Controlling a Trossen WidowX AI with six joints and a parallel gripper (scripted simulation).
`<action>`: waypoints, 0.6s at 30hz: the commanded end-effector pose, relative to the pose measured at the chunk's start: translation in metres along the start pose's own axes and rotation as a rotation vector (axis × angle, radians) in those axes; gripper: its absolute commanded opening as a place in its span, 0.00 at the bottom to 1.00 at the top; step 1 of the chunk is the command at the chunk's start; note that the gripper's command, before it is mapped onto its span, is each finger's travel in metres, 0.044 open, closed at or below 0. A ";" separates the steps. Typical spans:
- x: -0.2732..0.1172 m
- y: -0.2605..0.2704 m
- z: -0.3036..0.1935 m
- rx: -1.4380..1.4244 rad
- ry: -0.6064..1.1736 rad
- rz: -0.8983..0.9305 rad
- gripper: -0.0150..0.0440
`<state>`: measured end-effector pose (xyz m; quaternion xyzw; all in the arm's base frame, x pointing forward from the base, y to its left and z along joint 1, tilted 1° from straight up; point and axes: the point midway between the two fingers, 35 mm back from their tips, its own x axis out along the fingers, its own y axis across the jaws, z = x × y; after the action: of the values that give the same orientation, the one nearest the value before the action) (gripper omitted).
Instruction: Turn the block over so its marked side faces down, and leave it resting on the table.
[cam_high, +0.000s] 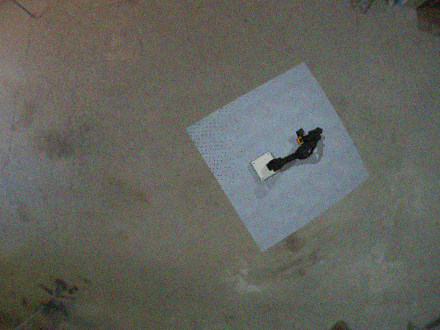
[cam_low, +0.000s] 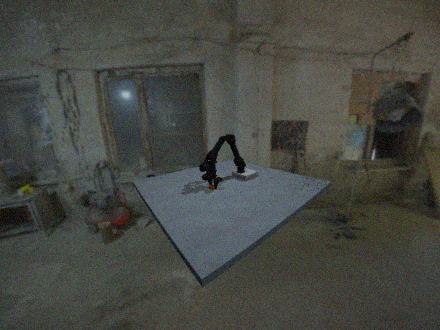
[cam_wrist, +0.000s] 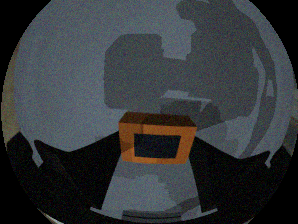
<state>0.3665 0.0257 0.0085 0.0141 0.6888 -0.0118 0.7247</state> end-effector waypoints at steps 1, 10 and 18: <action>0.001 0.000 -0.001 0.004 0.003 0.001 0.60; 0.001 0.000 -0.001 0.004 0.003 0.001 0.50; -0.029 0.000 -0.001 0.004 0.002 0.001 0.25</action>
<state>0.3605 0.0253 0.0258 0.0134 0.6965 -0.0124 0.7173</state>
